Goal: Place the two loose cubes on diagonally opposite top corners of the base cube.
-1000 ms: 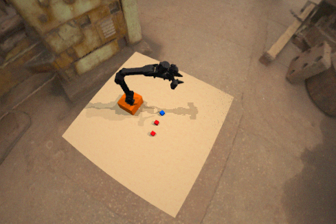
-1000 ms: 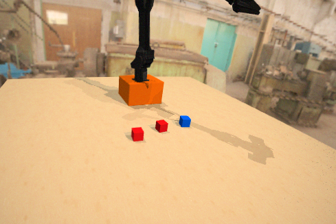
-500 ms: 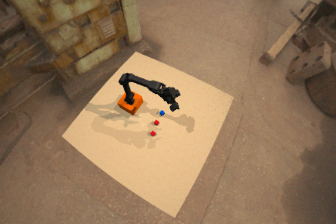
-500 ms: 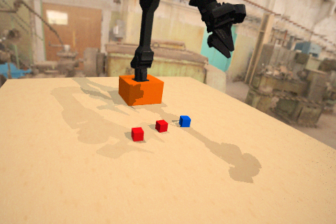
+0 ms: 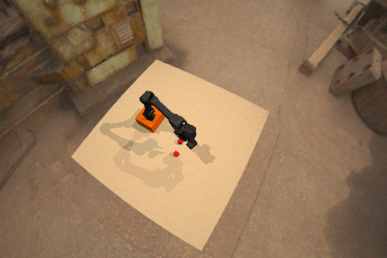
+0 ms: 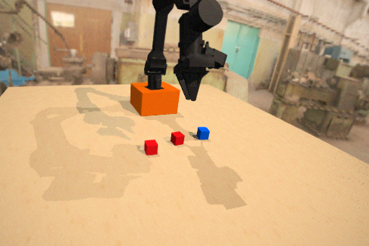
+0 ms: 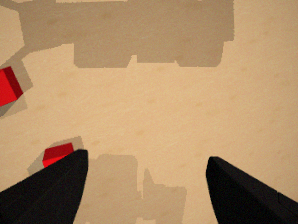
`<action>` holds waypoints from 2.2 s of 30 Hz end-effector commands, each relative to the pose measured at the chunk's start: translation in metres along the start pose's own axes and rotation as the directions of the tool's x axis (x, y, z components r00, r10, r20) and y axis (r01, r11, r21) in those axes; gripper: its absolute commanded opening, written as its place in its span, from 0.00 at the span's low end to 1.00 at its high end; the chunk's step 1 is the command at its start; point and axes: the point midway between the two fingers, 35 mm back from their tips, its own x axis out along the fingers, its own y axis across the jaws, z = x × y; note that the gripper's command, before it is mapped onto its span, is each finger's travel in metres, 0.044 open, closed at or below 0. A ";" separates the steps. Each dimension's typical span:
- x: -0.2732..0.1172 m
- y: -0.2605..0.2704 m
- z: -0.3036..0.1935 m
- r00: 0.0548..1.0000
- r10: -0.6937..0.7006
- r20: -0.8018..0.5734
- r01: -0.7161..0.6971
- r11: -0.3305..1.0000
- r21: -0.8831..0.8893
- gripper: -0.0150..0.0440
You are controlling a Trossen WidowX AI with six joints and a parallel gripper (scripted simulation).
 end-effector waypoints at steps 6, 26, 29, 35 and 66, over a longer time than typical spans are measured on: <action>0.038 0.044 -0.079 0.966 0.242 -0.086 -0.254 0.949 -0.184 0.70; 0.102 0.069 -0.096 0.956 0.279 -0.091 -0.293 0.933 -0.211 0.70; 0.112 0.072 -0.097 0.956 0.279 -0.091 -0.293 0.933 -0.211 0.70; 0.116 0.074 -0.097 0.956 0.280 -0.091 -0.293 0.933 -0.211 0.70; 0.147 0.083 -0.100 0.956 0.280 -0.091 -0.293 0.933 -0.211 0.43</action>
